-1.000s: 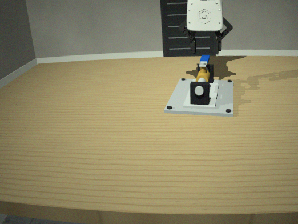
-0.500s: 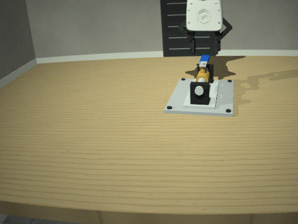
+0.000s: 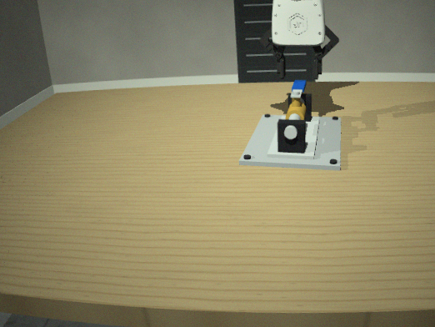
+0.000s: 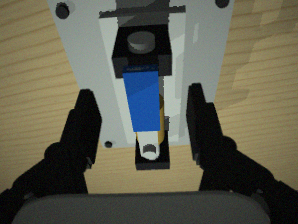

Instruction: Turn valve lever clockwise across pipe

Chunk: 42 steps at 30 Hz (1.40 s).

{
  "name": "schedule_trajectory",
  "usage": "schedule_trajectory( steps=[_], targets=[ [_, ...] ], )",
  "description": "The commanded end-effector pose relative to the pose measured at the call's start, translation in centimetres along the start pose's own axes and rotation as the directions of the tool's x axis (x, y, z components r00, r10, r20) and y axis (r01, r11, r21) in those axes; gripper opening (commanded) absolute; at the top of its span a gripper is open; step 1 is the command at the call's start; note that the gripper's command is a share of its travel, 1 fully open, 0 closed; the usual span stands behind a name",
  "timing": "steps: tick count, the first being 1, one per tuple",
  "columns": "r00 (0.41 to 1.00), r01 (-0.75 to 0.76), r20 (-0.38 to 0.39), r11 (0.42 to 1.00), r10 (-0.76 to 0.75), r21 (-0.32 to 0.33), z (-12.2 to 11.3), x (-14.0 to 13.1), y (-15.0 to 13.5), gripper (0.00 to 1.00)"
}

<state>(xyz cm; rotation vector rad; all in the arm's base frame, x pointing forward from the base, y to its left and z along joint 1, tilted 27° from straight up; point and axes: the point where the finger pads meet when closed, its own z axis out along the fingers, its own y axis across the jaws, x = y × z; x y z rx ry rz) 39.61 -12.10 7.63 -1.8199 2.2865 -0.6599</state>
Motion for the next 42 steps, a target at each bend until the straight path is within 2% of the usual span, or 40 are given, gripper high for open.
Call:
schedule_trajectory(
  steps=[1, 42],
  targets=[
    [1.0, 0.0, 0.0, 1.0, 0.0, 0.002, 0.0, 0.0, -0.1, 0.68],
    [1.0, 0.0, 0.0, 1.0, 0.0, 0.002, 2.1, 0.0, -0.1, 0.68]
  ],
)
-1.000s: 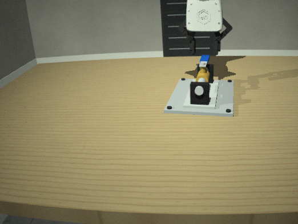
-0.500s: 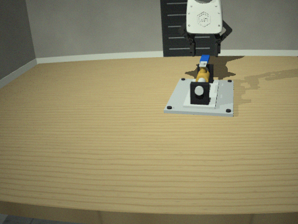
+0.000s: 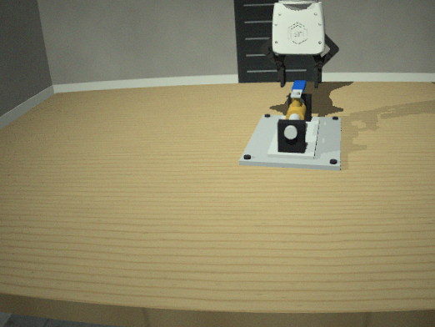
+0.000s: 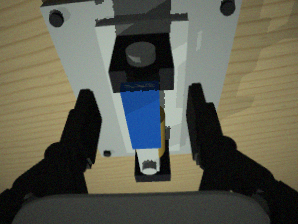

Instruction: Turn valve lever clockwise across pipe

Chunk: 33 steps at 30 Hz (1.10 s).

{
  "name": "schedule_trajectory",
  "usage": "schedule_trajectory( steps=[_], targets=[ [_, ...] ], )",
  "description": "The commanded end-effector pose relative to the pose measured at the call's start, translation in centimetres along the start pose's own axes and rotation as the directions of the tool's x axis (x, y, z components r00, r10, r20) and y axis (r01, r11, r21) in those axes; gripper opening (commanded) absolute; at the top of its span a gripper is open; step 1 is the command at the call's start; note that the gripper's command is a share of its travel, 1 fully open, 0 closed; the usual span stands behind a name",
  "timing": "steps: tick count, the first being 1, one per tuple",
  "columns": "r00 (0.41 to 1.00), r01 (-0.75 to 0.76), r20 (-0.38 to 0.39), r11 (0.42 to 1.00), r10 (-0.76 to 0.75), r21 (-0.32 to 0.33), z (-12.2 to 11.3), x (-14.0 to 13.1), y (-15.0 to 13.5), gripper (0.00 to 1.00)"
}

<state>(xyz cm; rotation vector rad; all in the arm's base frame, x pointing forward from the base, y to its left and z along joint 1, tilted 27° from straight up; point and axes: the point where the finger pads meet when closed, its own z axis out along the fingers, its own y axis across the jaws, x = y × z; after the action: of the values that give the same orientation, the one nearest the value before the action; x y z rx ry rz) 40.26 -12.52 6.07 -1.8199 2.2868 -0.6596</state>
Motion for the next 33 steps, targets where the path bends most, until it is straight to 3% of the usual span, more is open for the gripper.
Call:
schedule_trajectory(
  steps=[1, 29, 30, 33],
  targets=[
    [1.0, 0.0, 0.0, 1.0, 0.0, 0.002, 0.38, 0.0, -0.1, 0.68],
    [1.0, 0.0, 0.0, 1.0, 0.0, 0.002, 0.7, 0.0, -0.1, 0.68],
    [1.0, 0.0, 0.0, 1.0, 0.0, 0.002, 0.7, 0.0, -0.1, 0.0],
    [1.0, 0.0, 0.0, 1.0, 0.0, 0.002, 0.7, 0.0, -0.1, 0.0]
  ],
)
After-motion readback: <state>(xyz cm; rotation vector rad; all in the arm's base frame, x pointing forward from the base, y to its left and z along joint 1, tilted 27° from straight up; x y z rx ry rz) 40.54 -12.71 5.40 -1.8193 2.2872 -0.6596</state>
